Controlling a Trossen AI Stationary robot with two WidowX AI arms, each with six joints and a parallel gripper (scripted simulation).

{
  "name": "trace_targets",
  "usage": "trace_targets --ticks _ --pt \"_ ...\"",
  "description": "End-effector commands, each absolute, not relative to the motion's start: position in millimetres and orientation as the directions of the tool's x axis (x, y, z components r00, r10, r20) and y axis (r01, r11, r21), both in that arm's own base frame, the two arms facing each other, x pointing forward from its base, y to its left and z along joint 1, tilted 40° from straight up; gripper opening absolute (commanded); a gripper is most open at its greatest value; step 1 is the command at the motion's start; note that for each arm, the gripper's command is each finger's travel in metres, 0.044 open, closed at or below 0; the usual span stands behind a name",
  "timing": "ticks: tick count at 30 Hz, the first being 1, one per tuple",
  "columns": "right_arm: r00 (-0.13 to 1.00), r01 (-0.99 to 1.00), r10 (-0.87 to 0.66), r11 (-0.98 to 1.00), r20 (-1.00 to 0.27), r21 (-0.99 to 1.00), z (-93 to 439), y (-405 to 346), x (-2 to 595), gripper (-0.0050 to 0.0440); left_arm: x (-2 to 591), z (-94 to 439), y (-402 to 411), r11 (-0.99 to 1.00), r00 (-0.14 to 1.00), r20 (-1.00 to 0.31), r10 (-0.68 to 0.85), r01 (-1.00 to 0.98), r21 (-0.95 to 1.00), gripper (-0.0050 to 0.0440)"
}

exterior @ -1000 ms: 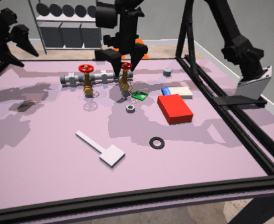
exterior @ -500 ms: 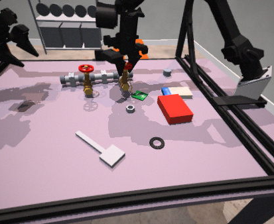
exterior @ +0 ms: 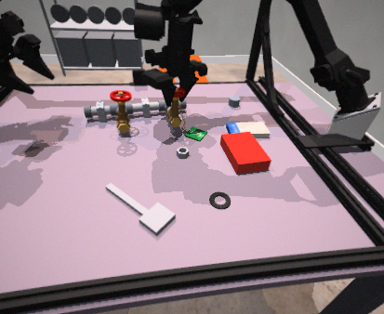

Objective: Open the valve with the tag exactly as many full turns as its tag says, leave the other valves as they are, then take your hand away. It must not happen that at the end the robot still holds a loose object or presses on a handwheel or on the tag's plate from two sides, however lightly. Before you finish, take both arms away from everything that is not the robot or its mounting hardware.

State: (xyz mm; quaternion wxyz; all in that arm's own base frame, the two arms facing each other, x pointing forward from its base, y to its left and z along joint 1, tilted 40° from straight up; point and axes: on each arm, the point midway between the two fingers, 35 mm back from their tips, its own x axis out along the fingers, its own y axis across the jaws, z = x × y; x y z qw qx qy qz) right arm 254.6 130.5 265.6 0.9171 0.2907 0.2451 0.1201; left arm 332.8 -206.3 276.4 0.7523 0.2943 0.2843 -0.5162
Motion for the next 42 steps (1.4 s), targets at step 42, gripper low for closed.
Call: trace_targets --ticks 42 --pt "0.851 -0.078 0.363 0.802 -0.38 0.592 265.6 130.5 254.6 0.04 332.9 276.3 -206.2 0.693 0.307 -0.733 -0.607 -0.247 -0.677 0.0048"
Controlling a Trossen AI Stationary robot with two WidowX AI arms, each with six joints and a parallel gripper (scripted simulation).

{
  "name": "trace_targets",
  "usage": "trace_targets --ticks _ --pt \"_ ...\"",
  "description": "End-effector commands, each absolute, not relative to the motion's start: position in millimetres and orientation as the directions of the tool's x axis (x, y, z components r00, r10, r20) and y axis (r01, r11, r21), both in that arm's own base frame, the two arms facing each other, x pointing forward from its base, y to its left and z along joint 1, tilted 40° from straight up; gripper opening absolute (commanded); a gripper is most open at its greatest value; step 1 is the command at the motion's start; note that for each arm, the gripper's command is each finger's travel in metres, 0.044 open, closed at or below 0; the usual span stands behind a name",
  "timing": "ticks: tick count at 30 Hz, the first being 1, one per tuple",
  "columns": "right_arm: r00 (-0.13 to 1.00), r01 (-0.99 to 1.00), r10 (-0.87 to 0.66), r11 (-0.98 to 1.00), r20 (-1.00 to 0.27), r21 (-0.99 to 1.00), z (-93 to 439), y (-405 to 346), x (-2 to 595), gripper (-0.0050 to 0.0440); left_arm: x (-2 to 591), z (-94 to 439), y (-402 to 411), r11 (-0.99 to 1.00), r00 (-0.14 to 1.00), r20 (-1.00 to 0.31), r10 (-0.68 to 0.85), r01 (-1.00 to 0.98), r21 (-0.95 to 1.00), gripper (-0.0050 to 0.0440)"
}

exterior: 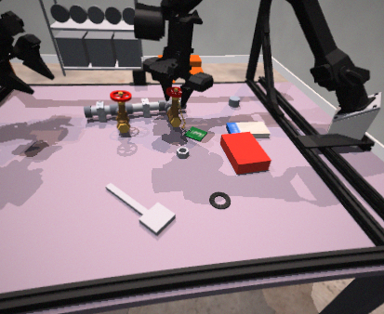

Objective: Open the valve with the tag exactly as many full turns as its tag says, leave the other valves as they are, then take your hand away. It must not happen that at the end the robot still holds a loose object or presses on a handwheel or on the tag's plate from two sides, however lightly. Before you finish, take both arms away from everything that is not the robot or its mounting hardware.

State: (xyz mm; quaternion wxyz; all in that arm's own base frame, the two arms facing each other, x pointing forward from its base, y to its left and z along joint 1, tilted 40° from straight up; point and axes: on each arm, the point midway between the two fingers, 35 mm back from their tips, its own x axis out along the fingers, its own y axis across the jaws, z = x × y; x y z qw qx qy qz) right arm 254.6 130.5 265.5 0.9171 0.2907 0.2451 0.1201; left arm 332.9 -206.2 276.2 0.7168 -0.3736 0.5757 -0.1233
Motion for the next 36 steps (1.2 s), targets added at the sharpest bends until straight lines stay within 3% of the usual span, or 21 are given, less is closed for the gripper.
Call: trace_targets --ticks 1,6,8,17,20,23,25,36 --pt "0.851 -0.078 0.363 0.802 -0.38 0.592 265.6 130.5 254.6 0.04 332.9 276.3 -206.2 0.693 0.307 -0.733 -0.607 -0.247 -0.677 0.0072" --pt "0.851 -0.078 0.363 0.802 -0.38 0.592 265.6 130.5 254.6 0.04 332.9 276.3 -206.2 0.693 0.307 -0.733 -0.607 -0.247 -0.677 0.0192" --pt "0.851 -0.078 0.363 0.802 -0.38 0.592 265.6 130.5 254.6 0.04 332.9 276.3 -206.2 0.693 0.307 -0.733 -0.607 -0.247 -0.677 0.0192" --pt "0.851 -0.078 0.363 0.802 -0.38 0.592 265.6 130.5 254.6 0.04 332.9 276.3 -206.2 0.693 0.307 -0.733 -0.607 -0.247 -0.677 0.04" --pt "0.851 -0.078 0.363 0.802 -0.38 0.592 265.6 130.5 254.6 0.04 332.9 276.3 -206.2 0.715 0.307 -0.733 -0.607 -0.191 -0.672 0.04" --pt "0.851 -0.078 0.363 0.802 -0.38 0.592 265.6 130.5 254.6 0.04 332.9 276.3 -206.2 0.776 0.307 -0.733 -0.608 0.033 -0.63 0.04" --pt "0.851 -0.078 0.363 0.802 -0.38 0.592 265.6 130.5 254.6 0.04 332.9 276.3 -206.2 0.776 0.307 -0.733 -0.608 0.033 -0.63 0.04" --pt "0.851 -0.078 0.363 0.802 -0.38 0.592 265.6 130.5 254.6 0.04 332.9 276.3 -206.3 0.733 0.306 -0.732 -0.609 0.569 -0.373 0.04"
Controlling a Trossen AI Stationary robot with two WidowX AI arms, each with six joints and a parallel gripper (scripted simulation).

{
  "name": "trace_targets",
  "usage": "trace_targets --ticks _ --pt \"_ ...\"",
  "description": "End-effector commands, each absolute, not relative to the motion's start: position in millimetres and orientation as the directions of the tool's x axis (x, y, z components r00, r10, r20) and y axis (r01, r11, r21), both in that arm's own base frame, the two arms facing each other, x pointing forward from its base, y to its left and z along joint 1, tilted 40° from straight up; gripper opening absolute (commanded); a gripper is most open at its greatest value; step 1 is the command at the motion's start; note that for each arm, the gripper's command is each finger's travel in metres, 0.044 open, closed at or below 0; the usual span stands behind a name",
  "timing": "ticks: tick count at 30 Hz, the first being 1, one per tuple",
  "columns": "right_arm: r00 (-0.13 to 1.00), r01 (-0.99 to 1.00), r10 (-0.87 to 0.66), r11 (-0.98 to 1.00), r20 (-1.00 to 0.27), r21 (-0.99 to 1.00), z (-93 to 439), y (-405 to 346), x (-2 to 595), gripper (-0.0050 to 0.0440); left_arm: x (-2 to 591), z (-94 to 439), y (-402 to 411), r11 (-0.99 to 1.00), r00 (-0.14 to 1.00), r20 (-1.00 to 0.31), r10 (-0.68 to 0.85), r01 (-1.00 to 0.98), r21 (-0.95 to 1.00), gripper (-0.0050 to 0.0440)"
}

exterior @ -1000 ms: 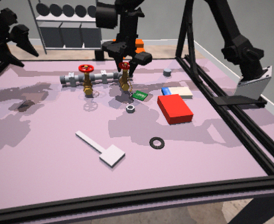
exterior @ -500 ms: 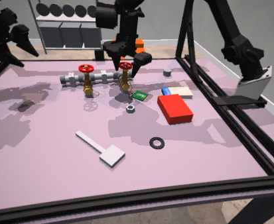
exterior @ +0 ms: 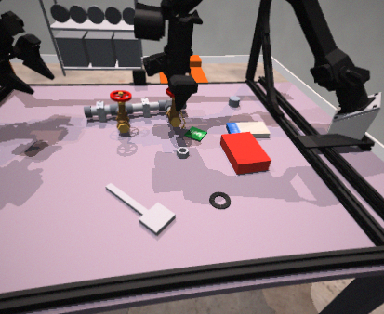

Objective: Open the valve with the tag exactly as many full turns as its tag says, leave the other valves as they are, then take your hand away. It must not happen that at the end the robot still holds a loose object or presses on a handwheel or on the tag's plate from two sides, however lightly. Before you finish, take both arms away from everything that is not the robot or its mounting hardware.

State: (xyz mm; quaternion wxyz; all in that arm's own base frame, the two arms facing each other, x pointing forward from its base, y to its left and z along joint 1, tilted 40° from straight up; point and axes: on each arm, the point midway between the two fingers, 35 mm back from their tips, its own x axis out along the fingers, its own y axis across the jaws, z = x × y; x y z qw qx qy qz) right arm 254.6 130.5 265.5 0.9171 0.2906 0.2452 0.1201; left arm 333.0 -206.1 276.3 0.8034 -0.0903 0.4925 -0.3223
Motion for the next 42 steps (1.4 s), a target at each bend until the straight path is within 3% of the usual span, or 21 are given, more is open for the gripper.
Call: trace_targets --ticks 1,6,17,25,35,41,42 --pt "0.851 -0.078 0.363 0.802 -0.38 0.592 265.6 130.5 254.6 0.04 332.9 276.3 -206.3 0.718 0.306 -0.732 -0.609 0.605 -0.344 0.04" --pt "0.851 -0.078 0.363 0.802 -0.38 0.592 265.6 130.5 254.6 0.04 332.9 276.3 -206.3 0.66 0.305 -0.732 -0.609 0.707 -0.254 0.04" --pt "0.851 -0.078 0.363 0.802 -0.38 0.592 265.6 130.5 254.6 0.04 332.8 276.3 -206.3 0.296 0.304 -0.732 -0.61 0.944 0.146 0.04" --pt "0.851 -0.078 0.363 0.802 -0.38 0.592 265.6 130.5 254.6 0.04 332.8 276.3 -206.3 0.287 0.304 -0.732 -0.61 0.946 0.154 0.04" --pt "0.851 -0.078 0.363 0.802 -0.38 0.592 265.6 130.5 254.6 0.04 332.6 276.4 -206.0 0.305 0.307 -0.733 -0.607 0.942 0.142 0.016" --pt "0.851 -0.078 0.363 0.802 -0.38 0.592 265.6 130.5 254.6 0.04 332.6 276.4 -206.0 0.305 0.307 -0.733 -0.607 0.942 0.142 0.016" --pt "0.851 -0.078 0.363 0.802 -0.38 0.592 265.6 130.5 254.6 0.04 332.6 276.4 -206.0 0.305 0.307 -0.733 -0.607 0.942 0.142 0.0136"
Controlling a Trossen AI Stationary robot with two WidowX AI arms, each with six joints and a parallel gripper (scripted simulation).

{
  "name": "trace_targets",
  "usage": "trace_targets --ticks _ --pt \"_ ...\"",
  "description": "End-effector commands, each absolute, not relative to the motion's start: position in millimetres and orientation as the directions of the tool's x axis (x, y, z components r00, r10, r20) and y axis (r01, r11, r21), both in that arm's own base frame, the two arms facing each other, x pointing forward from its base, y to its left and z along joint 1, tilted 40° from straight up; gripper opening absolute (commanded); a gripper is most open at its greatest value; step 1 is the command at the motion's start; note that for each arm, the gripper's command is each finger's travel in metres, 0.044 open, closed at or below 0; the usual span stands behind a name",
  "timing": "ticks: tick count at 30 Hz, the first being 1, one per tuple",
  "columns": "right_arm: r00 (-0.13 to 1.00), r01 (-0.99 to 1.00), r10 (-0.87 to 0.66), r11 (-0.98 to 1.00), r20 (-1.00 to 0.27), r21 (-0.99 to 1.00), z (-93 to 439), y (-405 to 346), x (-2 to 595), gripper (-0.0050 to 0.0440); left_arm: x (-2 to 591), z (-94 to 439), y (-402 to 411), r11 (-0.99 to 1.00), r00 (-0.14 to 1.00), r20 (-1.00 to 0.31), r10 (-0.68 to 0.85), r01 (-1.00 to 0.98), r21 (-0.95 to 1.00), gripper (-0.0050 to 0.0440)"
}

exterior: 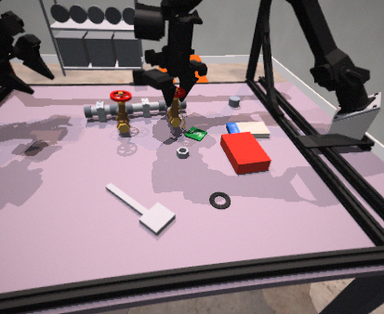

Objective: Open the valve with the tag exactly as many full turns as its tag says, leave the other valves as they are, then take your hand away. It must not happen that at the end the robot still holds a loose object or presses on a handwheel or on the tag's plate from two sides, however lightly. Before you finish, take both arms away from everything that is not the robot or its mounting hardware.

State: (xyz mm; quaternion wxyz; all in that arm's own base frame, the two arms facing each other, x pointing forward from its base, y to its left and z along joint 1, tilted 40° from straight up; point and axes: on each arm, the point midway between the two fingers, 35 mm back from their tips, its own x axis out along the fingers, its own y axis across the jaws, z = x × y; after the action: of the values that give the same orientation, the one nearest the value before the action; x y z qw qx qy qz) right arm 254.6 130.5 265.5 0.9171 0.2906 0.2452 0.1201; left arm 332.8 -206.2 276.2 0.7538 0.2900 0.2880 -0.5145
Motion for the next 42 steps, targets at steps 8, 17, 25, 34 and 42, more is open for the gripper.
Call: trace_targets --ticks 8,17,25,34,42 --pt "0.851 -0.078 0.363 0.802 -0.38 0.592 265.6 130.5 254.6 0.04 332.6 276.4 -206.0 0.305 0.307 -0.733 -0.607 0.942 0.142 0.0" --pt "0.851 -0.078 0.363 0.802 -0.38 0.592 265.5 130.5 254.6 0.04 332.8 276.2 -206.2 0.349 0.305 -0.733 -0.609 0.932 0.098 0.0" --pt "0.851 -0.078 0.363 0.802 -0.38 0.592 265.5 130.5 254.6 0.04 332.8 276.2 -206.2 0.64 0.305 -0.733 -0.608 0.735 -0.225 0.0" --pt "0.851 -0.078 0.363 0.802 -0.38 0.592 265.5 130.5 254.6 0.04 332.8 276.2 -206.2 0.774 0.306 -0.733 -0.608 0.437 -0.459 0.0" --pt "0.851 -0.078 0.363 0.802 -0.38 0.592 265.5 130.5 254.6 0.04 332.8 276.2 -206.2 0.784 0.305 -0.734 -0.607 0.079 -0.616 0.0"
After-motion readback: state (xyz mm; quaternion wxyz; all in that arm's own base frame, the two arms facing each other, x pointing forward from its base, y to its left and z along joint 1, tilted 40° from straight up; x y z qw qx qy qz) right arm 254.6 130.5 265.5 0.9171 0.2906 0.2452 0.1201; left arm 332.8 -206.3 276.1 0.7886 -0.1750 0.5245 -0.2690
